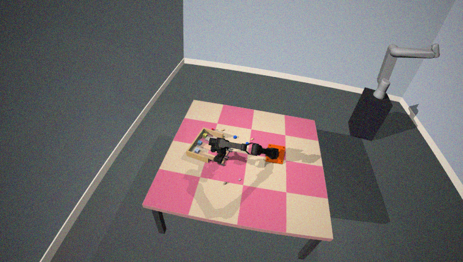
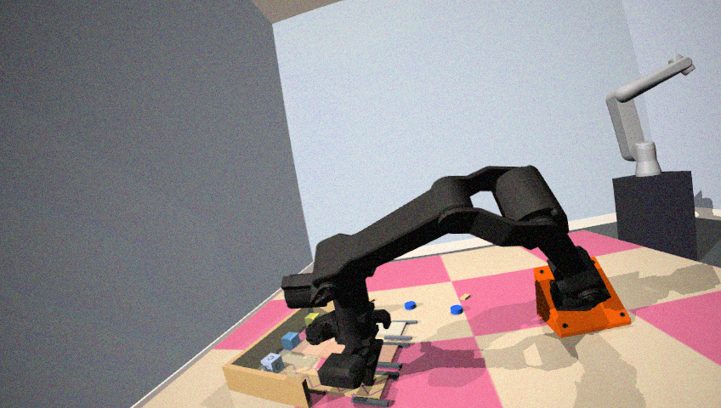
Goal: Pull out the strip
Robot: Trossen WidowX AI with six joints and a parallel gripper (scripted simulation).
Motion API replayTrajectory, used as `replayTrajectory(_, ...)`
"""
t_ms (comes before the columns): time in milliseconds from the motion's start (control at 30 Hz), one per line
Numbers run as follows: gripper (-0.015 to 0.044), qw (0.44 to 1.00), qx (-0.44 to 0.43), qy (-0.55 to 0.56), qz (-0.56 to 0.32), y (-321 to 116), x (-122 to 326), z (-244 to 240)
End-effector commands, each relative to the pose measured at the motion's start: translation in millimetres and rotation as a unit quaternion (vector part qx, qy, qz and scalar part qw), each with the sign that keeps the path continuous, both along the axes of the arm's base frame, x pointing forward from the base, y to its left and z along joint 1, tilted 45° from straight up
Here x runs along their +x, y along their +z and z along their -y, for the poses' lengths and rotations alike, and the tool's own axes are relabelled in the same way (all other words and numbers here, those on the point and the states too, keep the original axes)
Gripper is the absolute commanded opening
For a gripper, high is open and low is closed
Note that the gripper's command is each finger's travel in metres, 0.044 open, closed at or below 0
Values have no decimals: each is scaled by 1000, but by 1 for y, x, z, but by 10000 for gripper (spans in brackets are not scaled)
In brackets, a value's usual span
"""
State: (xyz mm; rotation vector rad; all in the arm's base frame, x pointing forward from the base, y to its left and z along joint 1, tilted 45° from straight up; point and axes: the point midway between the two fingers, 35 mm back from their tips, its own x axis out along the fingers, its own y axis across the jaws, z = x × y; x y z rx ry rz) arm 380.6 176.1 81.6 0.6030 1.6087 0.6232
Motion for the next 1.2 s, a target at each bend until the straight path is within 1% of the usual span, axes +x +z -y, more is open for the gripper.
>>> replayTrajectory(0, 0, 1000, 0, -1, -3, -2, -1, -1)
replayTrajectory(1167, 0, 1000, 0, -1, -3, -4, 0, -4)
